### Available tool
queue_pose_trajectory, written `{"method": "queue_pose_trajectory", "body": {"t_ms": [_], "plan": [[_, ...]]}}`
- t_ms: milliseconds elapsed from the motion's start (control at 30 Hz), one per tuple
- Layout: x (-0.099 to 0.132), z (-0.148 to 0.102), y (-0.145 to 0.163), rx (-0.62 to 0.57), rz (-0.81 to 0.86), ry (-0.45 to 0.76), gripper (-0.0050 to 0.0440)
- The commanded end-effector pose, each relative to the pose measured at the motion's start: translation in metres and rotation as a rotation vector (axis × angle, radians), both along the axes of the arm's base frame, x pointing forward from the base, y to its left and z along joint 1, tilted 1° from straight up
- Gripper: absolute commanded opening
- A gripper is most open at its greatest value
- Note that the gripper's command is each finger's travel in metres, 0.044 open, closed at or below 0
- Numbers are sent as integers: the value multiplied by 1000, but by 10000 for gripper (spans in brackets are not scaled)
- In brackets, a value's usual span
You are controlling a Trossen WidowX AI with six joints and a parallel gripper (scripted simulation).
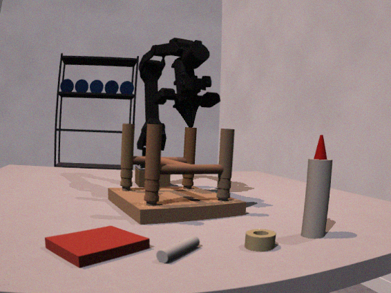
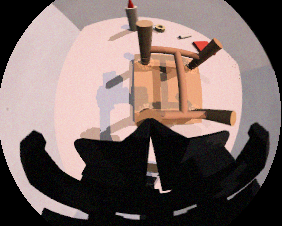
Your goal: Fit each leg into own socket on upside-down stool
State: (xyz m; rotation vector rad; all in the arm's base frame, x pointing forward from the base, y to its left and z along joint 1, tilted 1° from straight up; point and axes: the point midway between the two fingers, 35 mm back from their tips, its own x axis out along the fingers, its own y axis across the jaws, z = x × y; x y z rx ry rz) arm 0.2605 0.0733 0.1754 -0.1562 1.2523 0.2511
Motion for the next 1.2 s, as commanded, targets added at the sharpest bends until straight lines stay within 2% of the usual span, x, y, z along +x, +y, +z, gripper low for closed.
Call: {"method": "queue_pose_trajectory", "body": {"t_ms": [0, 233, 1167], "plan": [[1, -17, -3, -24, -10, 35, 0], [1, -14, -3, -22, -10, 33, 0], [0, 28, 0, -1, -1, 1, 0]]}}
